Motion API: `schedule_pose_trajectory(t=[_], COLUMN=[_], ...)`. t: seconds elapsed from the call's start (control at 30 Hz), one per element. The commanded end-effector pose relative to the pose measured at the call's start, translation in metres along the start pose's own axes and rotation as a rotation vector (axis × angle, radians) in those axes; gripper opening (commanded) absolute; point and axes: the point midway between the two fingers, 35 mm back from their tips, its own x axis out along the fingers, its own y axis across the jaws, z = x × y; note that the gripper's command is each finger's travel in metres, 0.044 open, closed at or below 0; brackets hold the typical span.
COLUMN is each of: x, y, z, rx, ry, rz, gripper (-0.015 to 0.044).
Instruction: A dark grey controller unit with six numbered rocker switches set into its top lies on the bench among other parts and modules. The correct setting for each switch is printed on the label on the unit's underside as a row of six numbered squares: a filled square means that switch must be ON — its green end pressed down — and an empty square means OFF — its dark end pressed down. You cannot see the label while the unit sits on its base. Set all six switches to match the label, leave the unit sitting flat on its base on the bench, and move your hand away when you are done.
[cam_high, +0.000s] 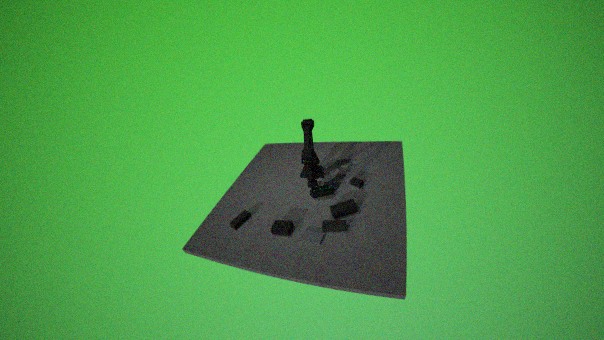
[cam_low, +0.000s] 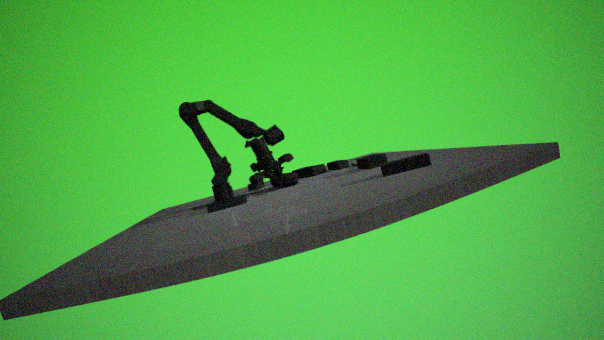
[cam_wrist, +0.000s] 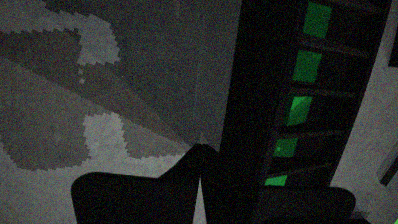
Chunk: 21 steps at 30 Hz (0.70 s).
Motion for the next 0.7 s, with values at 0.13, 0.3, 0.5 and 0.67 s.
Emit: schedule_pose_trajectory(t=[0.13,0.3,0.5,0.67], x=[0.002,0.003,0.005,-0.021], y=[-0.014,-0.021,-0.028,-0.015], z=[-0.001,-0.001,-0.001,-0.001], rx=[0.0,0.0,0.0,0.001], ry=[0.003,0.003,0.003,0.003], rz=[-0.01,-0.011,-0.011,-0.004], gripper=[0.0,0.0,0.0,0.0])
